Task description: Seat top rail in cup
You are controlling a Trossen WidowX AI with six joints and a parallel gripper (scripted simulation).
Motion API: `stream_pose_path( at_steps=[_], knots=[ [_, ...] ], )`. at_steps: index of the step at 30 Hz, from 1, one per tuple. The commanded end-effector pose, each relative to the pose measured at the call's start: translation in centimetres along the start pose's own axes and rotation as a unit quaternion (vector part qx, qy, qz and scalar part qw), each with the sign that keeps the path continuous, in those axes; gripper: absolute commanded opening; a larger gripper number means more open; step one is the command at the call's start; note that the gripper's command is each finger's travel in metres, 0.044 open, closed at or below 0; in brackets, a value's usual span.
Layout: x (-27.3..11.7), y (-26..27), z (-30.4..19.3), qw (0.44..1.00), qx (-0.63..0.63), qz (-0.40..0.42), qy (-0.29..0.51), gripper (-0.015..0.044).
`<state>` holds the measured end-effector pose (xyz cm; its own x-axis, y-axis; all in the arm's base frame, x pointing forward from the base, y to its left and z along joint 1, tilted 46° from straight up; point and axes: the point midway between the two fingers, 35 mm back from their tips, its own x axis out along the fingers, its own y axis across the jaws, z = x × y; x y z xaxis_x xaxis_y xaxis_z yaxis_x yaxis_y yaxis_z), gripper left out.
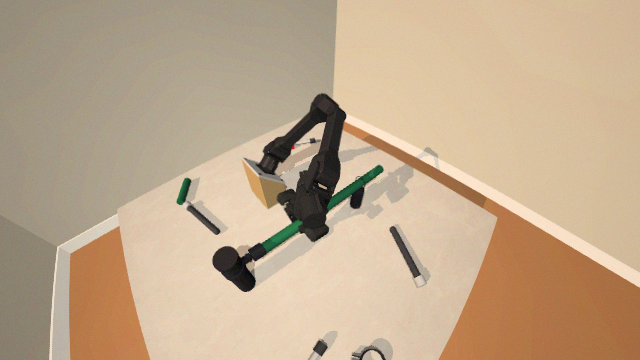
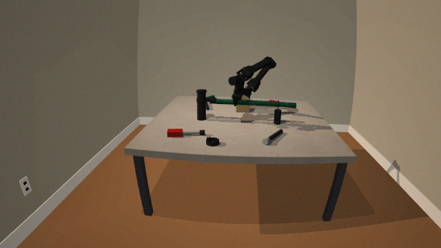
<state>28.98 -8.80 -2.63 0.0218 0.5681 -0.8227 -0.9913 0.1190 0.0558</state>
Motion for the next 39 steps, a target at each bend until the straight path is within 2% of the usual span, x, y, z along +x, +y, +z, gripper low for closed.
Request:
stream_pose_path(
  at_steps=[1,39],
  knots=[
    [-0.37,-0.25,-0.51,1.0,-0.002,-0.006,0.008,0.0],
    [-0.05,-0.02,-0.06,1.0,0.0,0.0,0.001,0.0]
  ],
)
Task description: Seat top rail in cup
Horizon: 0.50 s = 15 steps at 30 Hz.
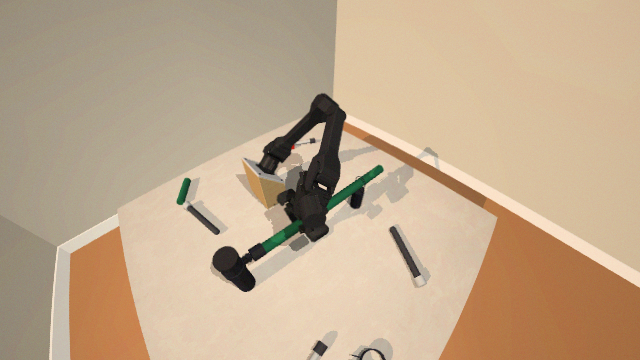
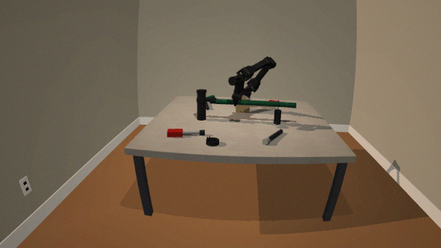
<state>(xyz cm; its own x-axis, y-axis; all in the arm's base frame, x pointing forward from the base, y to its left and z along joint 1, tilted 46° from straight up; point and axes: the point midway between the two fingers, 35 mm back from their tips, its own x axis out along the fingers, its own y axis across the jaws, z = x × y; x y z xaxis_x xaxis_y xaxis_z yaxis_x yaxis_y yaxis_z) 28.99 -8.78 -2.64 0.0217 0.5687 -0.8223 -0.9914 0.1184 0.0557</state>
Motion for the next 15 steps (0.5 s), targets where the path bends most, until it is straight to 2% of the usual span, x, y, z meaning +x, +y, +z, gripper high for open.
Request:
stream_pose_path(
  at_steps=[1,15],
  knots=[
    [-0.08,-0.01,-0.08,1.0,0.0,0.0,0.002,0.0],
    [-0.21,-0.05,-0.23,1.0,-0.001,0.0,0.004,0.0]
  ],
)
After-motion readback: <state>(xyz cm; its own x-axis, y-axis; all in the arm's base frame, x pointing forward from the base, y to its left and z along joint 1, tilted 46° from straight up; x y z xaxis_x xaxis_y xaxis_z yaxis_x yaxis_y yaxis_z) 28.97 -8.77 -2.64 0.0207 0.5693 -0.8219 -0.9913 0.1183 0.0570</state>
